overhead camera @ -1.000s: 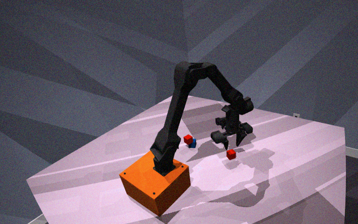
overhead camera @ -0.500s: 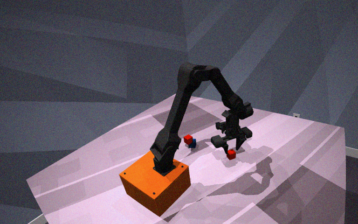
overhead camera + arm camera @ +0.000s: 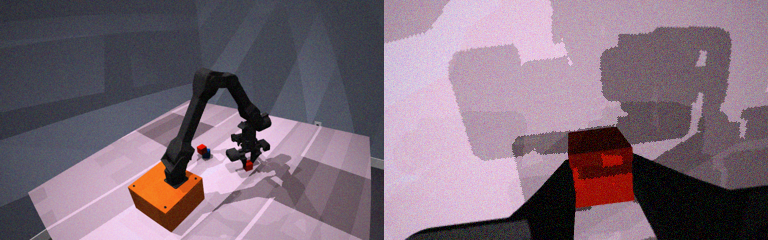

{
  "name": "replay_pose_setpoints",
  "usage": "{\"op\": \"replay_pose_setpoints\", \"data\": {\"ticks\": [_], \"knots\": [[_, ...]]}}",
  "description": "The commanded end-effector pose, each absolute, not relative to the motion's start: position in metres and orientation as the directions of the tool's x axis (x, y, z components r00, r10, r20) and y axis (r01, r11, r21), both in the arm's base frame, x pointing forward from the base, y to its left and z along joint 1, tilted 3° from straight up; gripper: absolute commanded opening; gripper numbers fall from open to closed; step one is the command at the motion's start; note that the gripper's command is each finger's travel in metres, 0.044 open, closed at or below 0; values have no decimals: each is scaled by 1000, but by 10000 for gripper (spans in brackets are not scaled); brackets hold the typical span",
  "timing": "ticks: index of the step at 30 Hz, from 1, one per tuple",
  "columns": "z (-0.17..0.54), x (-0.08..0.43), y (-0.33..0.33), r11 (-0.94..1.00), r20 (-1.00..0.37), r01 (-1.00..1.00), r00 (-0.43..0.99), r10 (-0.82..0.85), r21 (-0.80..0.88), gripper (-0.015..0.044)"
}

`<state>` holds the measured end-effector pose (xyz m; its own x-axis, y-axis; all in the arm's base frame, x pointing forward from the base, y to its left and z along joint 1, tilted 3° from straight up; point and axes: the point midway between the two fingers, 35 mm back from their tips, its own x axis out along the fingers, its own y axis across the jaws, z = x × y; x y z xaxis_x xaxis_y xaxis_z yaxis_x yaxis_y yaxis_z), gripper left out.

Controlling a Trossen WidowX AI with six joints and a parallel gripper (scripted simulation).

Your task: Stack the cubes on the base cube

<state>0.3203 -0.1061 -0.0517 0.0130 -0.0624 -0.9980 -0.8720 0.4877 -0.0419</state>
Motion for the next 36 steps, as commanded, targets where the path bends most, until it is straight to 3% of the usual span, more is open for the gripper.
{"op": "replay_pose_setpoints", "data": {"ticks": [1, 36], "knots": [[-52, 320, -107, 484, -998, -874, 13, -66, -43, 105], [53, 320, -100, 484, -998, -874, 14, -66, -44, 105]]}}
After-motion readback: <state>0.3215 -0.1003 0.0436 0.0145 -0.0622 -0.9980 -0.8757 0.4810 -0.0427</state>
